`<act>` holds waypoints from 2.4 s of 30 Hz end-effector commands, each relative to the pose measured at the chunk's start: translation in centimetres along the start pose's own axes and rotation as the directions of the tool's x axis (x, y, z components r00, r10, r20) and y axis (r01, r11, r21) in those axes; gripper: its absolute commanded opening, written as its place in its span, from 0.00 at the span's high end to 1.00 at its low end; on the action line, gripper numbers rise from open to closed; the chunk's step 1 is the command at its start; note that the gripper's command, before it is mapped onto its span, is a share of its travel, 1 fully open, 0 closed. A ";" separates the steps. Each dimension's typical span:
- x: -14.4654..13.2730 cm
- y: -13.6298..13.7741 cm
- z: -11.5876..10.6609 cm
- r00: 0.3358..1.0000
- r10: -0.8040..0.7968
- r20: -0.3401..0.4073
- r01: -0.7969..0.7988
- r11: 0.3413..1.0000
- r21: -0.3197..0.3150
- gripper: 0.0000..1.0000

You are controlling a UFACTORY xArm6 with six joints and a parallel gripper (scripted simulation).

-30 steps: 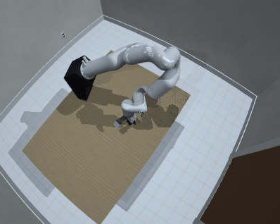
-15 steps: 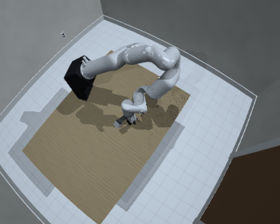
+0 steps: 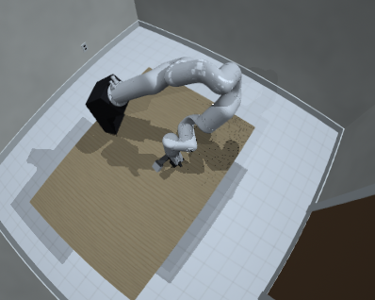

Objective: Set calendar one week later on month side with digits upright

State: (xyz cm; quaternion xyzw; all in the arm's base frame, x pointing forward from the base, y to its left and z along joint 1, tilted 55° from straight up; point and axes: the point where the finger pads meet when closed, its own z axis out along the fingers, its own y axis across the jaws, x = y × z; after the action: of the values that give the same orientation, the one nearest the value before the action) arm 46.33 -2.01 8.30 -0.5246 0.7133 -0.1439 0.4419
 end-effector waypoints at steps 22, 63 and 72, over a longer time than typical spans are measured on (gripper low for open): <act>0.0 0.0 0.0 1.000 0.000 -0.001 0.000 1.000 0.000 0.61; 0.0 0.0 -8.4 1.000 0.000 -0.001 0.000 1.000 0.000 0.53; 0.0 0.0 -9.0 1.000 0.000 -0.001 0.000 1.000 0.000 0.00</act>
State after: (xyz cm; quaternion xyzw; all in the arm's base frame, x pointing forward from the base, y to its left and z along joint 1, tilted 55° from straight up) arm 39.35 -4.32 13.36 -0.5244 0.7133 -0.1446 0.4419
